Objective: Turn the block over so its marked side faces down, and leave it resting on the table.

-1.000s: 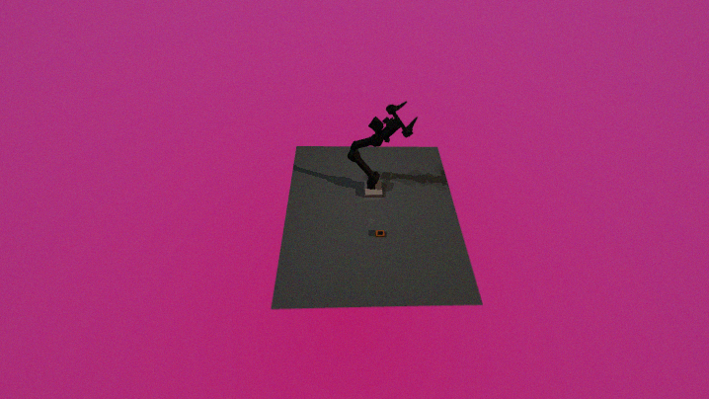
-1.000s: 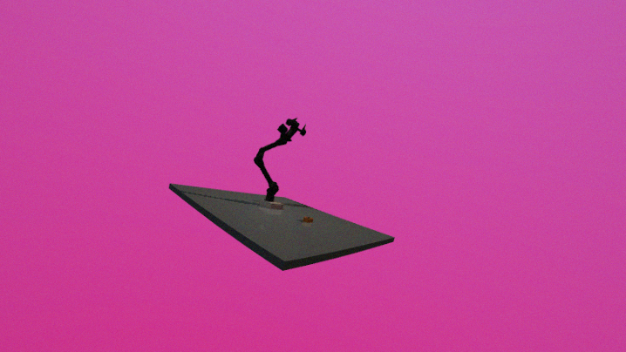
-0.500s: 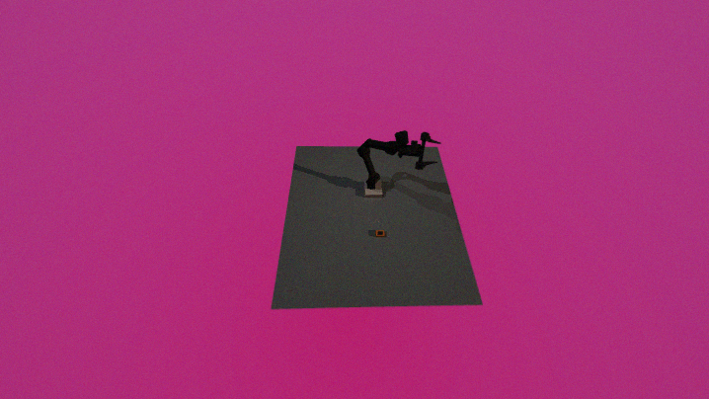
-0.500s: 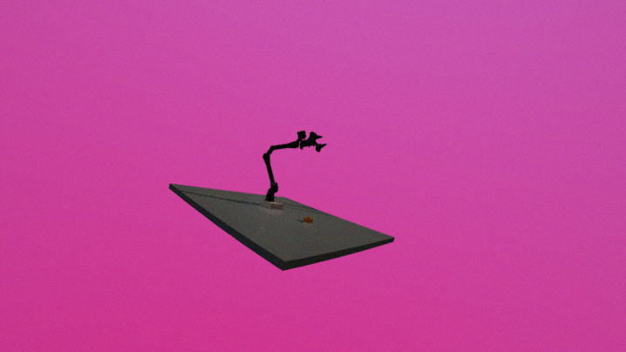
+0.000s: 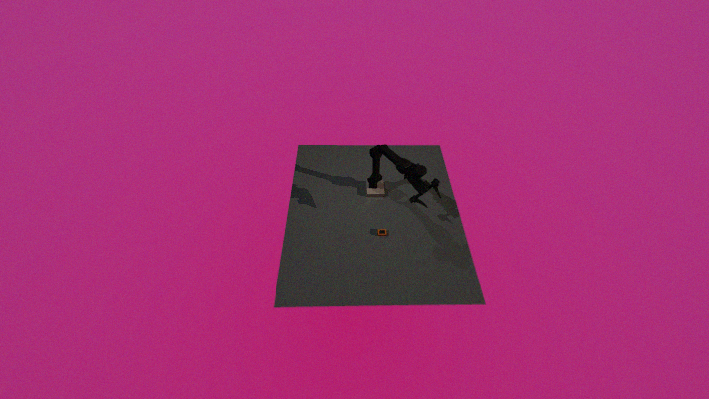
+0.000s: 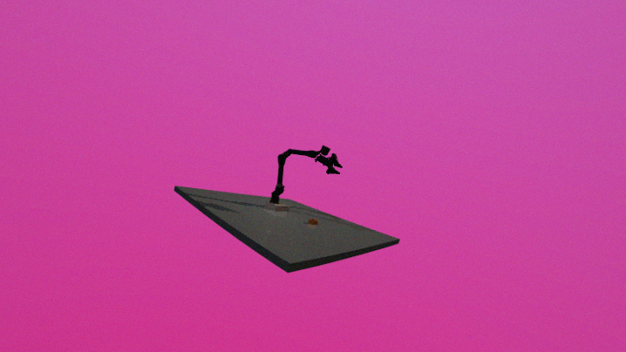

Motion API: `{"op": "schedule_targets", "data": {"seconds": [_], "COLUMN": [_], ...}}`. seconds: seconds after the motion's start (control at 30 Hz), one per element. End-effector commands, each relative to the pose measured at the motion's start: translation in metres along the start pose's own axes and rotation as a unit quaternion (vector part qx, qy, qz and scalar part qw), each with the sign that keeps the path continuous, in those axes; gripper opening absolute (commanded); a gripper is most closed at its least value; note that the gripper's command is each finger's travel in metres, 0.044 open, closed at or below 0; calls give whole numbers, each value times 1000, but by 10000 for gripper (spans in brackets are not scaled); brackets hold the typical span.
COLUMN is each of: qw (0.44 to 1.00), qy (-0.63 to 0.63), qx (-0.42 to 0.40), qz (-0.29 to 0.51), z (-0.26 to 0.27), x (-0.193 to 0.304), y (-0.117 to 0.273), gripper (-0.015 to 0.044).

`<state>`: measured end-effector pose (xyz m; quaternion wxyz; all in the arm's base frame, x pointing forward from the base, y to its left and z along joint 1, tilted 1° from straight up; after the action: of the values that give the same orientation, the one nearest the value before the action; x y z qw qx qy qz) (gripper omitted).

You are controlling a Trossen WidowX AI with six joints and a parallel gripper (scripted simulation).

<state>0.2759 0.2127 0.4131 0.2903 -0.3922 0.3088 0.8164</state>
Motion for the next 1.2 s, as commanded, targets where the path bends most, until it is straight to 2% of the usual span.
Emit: {"op": "schedule_targets", "data": {"seconds": [0.0, 0.33, 0.67, 0.9, 1.03, 1.17], "qw": [996, 939, 811, 800, 800, 800], "qy": [7, 17, -12, -16, -16, -16], "qx": [72, 243, 328, 329, 329, 329], "qz": [50, 243, 485, 501, 501, 501], "z": [-39, -161, -277, -288, -305, -306], "x": [9, 52, 103, 103, 129, 131], "y": [-25, -64, -51, -50, -59, -60], "gripper": [440, 440, 440, 440, 440, 440]}}
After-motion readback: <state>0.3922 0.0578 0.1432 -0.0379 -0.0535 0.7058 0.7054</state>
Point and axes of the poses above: the point midway between the two fingers, 35 mm back from their tips, its own y axis back along the fingers, its own z axis across the jaws, x = y × z, the point moved 8 cm from there along y, back along the fingers, and after that the axes turned 6 degrees about y, right-handed, at the moved point
